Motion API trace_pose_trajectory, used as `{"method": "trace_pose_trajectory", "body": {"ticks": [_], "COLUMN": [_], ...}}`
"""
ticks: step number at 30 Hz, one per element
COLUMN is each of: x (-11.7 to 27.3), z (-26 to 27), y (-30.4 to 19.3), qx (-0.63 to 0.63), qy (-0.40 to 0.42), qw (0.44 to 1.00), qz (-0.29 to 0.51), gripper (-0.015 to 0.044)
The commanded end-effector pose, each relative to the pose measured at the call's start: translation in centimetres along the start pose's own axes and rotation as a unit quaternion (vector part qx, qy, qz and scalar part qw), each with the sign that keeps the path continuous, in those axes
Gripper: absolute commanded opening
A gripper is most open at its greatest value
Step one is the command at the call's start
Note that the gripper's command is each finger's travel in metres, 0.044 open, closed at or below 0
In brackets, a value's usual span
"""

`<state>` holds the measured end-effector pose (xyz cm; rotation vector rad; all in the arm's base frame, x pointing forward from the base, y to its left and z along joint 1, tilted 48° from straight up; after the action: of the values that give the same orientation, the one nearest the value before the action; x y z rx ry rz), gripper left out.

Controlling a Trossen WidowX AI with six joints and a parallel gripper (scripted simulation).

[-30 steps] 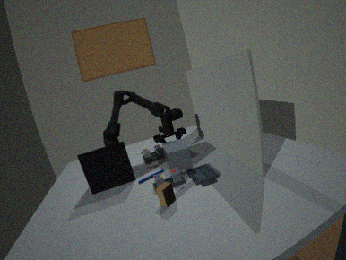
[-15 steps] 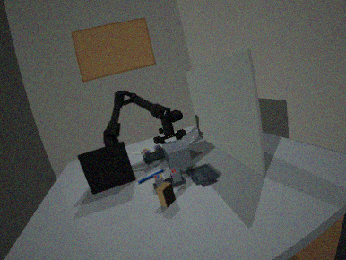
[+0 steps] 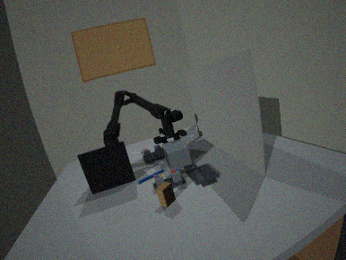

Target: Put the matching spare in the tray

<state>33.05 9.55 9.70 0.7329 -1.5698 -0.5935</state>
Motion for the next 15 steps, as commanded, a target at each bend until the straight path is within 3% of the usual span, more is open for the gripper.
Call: {"method": "trace_pose_trajectory", "body": {"ticks": [1, 3, 8, 15], "x": [0.0, 0.0, 0.0, 0.0], "z": [0.0, 0.0, 0.0, 0.0], "y": [0.0, 0.0, 0.0, 0.0], "qx": [0.0, 0.0, 0.0, 0.0], "qy": [0.0, 0.0, 0.0, 0.0], "qw": [1.0, 1.0, 1.0, 1.0], "qz": [0.0, 0.0, 0.0, 0.0], "gripper": [0.0129, 0.0115, 0.0, 0.0]}}
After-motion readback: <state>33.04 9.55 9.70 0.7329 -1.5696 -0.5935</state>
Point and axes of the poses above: the point midway between the two fingers, 35 mm back from their tips, its own x axis back along the fingers, its own z axis across the jaws, y = z × x, the point moved 9 cm from there along x, back along the fingers, and after that the axes turned 12 degrees about x, right-handed, at the moved point
